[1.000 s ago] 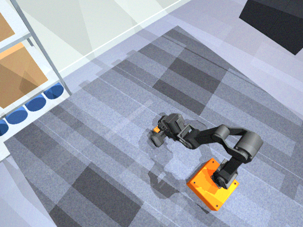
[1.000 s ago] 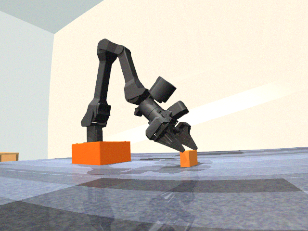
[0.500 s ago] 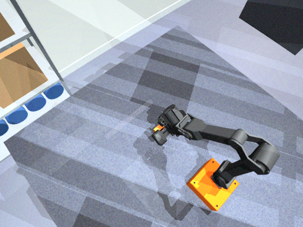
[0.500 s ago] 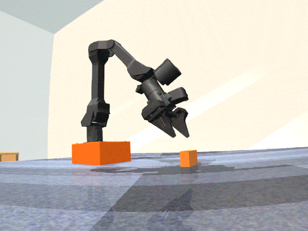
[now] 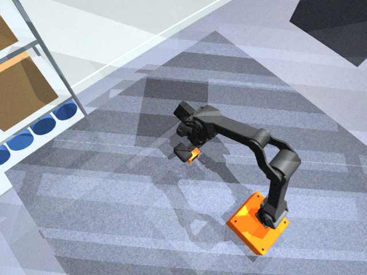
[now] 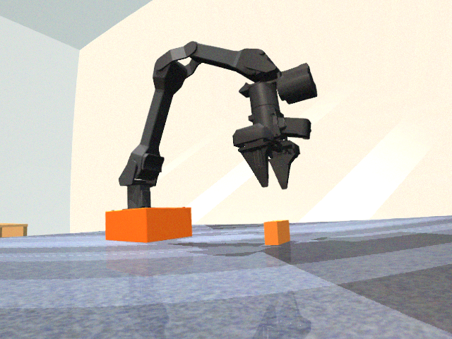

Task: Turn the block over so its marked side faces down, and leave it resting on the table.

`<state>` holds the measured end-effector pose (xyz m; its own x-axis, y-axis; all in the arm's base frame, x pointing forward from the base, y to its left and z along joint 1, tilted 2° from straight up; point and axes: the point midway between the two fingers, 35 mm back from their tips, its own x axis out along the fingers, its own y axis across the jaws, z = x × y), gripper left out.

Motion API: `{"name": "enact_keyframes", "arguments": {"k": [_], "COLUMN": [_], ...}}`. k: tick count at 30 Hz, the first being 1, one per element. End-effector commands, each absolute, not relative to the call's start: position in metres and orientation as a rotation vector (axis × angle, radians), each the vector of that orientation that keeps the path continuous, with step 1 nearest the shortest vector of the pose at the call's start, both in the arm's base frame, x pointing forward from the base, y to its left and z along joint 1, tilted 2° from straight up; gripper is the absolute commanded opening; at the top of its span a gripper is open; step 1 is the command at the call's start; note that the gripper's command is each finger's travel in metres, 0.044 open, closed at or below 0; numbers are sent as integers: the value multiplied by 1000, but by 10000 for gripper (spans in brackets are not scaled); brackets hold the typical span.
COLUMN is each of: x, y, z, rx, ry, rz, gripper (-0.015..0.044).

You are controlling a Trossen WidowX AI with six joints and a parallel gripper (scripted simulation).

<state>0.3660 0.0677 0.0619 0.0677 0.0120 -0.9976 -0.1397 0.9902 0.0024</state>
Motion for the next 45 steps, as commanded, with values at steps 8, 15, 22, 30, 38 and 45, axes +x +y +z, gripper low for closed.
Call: {"name": "enact_keyframes", "arguments": {"k": [8, 15, 22, 30, 38, 45], "x": [366, 367, 368, 368, 367, 367], "y": [68, 68, 68, 68, 68, 68], "z": [32, 17, 10, -4, -16, -16], "rx": [-108, -108, -108, -108, -108, -108], "ry": [1558, 1558, 1558, 1558, 1559, 1559], "rz": [119, 119, 119, 119, 119, 119], "gripper": [440, 440, 440, 440, 440, 302]}}
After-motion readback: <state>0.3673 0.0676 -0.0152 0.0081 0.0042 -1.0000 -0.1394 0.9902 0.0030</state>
